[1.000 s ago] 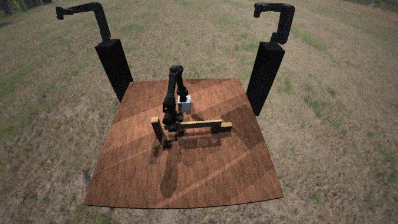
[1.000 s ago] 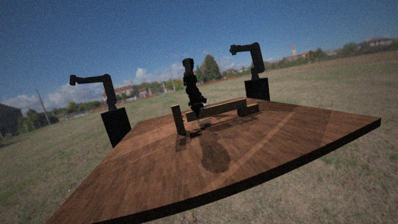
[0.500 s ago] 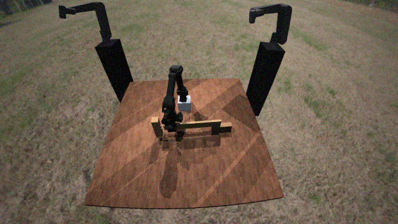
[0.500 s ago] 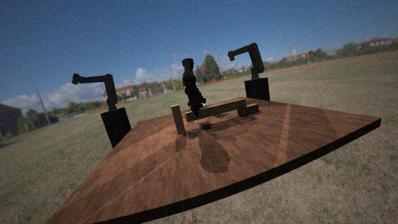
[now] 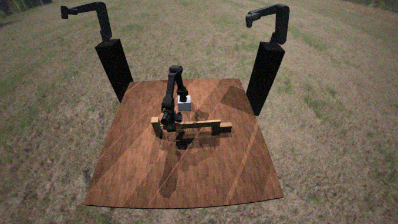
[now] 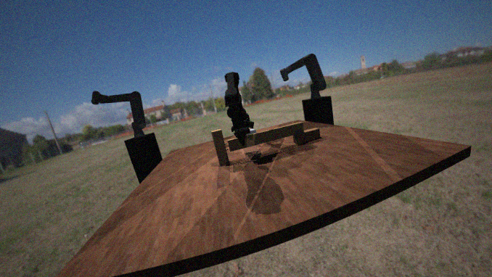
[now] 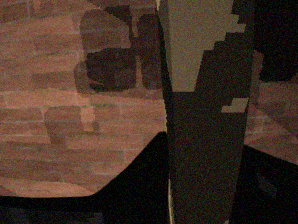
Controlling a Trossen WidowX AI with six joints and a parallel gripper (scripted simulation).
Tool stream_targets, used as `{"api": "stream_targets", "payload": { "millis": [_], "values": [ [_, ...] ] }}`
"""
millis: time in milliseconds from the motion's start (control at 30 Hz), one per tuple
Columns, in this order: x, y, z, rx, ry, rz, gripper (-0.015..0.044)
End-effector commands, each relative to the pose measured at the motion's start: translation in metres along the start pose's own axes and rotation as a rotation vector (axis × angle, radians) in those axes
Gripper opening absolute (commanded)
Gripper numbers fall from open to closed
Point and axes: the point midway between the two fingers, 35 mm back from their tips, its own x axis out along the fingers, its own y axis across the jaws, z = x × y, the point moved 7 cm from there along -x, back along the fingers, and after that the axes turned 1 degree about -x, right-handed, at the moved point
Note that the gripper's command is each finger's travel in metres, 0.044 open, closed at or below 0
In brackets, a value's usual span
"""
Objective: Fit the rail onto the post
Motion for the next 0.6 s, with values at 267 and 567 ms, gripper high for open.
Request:
{"api": "stream_targets", "payload": {
  "millis": [267, 567],
  "values": [
    [-0.0019, -0.0016, -0.0046, -0.003, 0.003, -0.005, 0.0000],
    [-0.0017, -0.0016, -0.0075, -0.003, 0.004, -0.005, 0.0000]
  ]
}}
